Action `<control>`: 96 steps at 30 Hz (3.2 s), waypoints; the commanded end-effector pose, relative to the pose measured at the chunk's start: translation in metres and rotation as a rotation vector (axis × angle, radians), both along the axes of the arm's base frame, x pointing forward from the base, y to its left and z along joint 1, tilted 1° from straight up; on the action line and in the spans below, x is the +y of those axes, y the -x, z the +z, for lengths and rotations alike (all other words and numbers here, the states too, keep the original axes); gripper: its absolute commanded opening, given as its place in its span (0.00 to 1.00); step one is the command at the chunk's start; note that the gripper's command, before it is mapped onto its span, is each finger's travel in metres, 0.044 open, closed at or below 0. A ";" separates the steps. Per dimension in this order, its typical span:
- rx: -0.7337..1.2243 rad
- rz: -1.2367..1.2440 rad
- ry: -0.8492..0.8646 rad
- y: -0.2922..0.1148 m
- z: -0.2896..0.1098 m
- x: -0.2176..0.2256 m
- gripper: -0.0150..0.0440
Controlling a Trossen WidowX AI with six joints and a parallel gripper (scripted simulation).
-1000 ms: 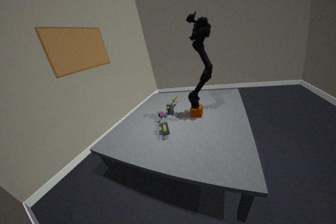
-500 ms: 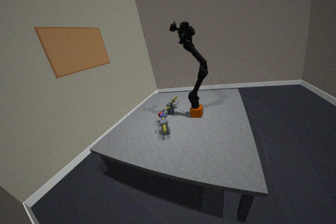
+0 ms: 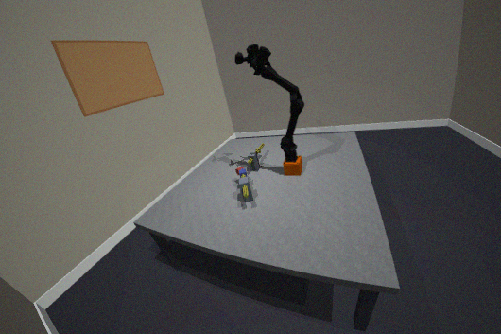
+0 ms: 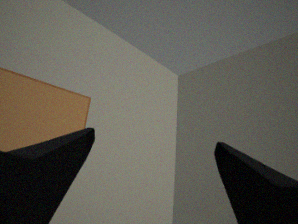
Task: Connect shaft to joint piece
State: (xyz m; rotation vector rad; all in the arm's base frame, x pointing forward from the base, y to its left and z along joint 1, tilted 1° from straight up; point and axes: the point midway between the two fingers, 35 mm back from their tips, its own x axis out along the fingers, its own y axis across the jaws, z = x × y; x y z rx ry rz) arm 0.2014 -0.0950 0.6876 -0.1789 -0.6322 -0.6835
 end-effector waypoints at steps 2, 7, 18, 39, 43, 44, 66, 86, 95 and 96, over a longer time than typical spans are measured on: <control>0.128 0.088 0.008 -0.046 -0.025 0.012 1.00; 0.261 0.186 -0.012 -0.092 -0.059 0.028 1.00; 0.513 0.320 -0.031 -0.160 -0.128 0.064 1.00; 1.102 0.567 -0.198 -0.239 -0.308 0.141 1.00; 1.225 0.599 -0.247 -0.242 -0.345 0.156 1.00; 1.257 0.605 -0.260 -0.242 -0.354 0.159 1.00; 1.936 0.577 -0.579 -0.184 -0.523 0.219 1.00; 2.018 0.383 -0.898 -0.157 -0.562 0.230 1.00; 1.872 0.240 -1.157 -0.159 -0.570 0.231 1.00; 1.857 0.226 -1.180 -0.159 -0.571 0.231 1.00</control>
